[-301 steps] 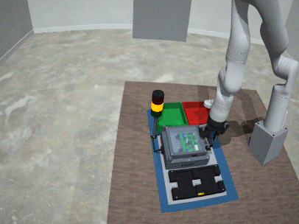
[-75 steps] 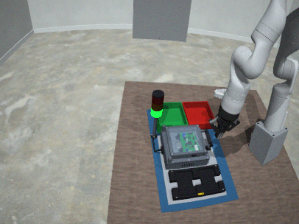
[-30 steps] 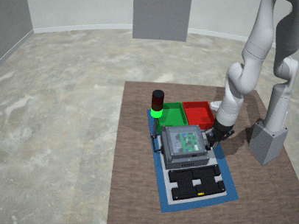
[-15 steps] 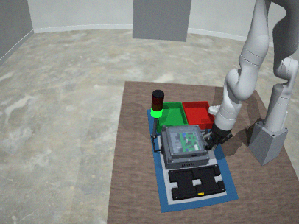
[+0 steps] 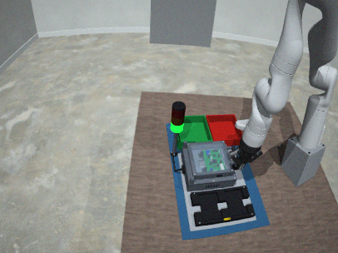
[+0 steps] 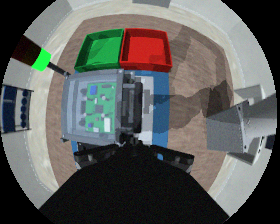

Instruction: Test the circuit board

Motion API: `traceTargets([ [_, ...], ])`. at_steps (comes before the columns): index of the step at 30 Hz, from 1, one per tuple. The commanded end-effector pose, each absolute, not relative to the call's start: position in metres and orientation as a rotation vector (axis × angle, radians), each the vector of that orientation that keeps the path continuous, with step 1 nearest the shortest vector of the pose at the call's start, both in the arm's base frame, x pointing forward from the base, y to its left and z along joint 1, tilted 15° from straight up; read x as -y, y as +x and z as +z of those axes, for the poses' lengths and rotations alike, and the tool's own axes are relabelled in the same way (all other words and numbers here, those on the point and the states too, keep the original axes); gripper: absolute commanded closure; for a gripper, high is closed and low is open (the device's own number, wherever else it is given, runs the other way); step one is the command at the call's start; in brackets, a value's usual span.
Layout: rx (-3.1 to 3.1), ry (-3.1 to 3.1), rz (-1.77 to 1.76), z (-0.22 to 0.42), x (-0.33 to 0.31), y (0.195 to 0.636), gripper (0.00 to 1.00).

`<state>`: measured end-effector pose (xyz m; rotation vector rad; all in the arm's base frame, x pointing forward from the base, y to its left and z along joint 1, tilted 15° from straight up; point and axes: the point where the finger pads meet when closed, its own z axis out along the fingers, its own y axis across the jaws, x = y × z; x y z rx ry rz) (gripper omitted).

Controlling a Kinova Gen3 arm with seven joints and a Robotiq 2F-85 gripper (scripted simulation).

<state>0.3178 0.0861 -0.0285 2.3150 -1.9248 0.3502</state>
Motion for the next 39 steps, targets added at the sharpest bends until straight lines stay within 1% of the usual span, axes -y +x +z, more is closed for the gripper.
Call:
traceTargets([
  [1,1.925,2.316,0.351,-0.0282,-0.0864,0.3181,1.0],
  [39,1.925,2.316,0.351,-0.0316,-0.0856,0.3185,1.0],
])
